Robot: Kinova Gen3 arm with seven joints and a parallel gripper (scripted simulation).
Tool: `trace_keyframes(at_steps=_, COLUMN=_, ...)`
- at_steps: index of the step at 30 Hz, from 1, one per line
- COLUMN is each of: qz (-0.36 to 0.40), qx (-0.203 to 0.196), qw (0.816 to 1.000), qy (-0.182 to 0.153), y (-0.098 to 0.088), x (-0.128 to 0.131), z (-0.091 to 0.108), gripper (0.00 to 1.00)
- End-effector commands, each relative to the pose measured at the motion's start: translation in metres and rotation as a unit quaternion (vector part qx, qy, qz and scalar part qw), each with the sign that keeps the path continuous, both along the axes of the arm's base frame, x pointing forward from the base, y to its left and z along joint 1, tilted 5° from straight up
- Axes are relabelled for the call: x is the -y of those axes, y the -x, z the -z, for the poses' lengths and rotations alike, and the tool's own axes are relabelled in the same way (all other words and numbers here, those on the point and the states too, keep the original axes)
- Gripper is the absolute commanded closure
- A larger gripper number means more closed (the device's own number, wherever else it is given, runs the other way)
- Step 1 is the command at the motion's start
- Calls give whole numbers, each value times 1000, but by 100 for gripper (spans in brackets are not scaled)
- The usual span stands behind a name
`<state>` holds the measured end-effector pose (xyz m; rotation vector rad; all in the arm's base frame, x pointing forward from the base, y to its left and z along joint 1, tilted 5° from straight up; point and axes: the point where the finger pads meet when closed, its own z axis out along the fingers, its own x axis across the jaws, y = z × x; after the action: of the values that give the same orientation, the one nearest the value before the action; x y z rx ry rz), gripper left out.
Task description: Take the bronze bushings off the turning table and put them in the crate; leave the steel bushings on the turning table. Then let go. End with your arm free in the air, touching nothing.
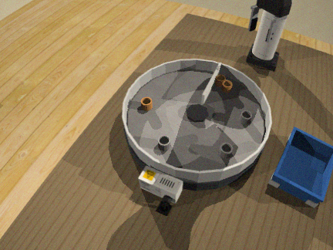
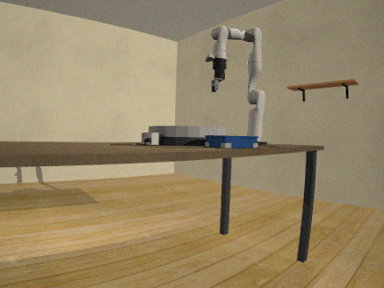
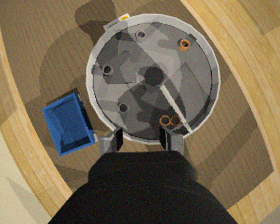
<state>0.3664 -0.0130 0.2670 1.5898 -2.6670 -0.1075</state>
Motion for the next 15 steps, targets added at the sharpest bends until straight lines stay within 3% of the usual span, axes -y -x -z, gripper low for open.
trace_keyframes(at_steps=1, qz=1, qx=-1, qw=1000, qy=0, y=15, x=8, z=9, gripper=0)
trace_keyframes(at_steps=4, qz=1, qx=-2, qw=1000, qy=0, y=38, x=20, z=26, gripper=0)
trace_keyframes(at_steps=15, qz=1, qx=-2, qw=1000, qy=0, y=38, x=20, z=26, gripper=0)
